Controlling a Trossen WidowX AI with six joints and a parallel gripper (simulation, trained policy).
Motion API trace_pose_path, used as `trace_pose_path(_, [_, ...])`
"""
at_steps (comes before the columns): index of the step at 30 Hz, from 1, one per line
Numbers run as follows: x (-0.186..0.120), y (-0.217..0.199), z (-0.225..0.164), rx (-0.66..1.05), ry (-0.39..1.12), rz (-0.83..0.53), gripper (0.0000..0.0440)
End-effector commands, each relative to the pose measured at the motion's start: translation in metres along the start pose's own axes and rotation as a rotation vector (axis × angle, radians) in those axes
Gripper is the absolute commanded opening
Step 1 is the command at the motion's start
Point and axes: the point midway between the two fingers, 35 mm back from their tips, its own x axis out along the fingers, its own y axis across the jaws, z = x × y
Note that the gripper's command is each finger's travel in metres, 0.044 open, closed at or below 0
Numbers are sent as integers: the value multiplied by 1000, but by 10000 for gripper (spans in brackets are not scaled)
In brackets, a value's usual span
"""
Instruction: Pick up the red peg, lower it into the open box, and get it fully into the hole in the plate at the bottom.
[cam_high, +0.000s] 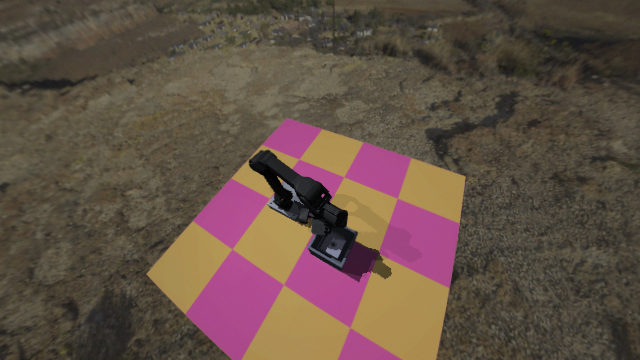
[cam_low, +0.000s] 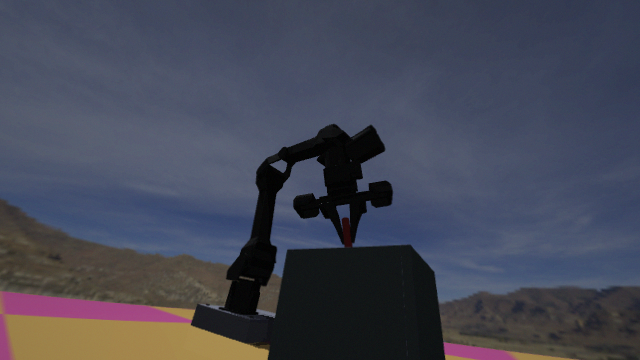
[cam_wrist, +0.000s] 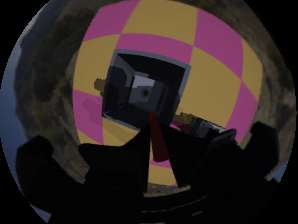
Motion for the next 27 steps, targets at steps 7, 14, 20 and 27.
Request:
trace_pose_path(7, [21,2,20,6,13,-24,0])
trace_pose_path(14, [38,4,31,0,19,-35,0])
trace_pose_path(20, [53,6,37,-8,31,-36,0])
trace_pose_path(27, [70,11,40,-27,46,-29,0])
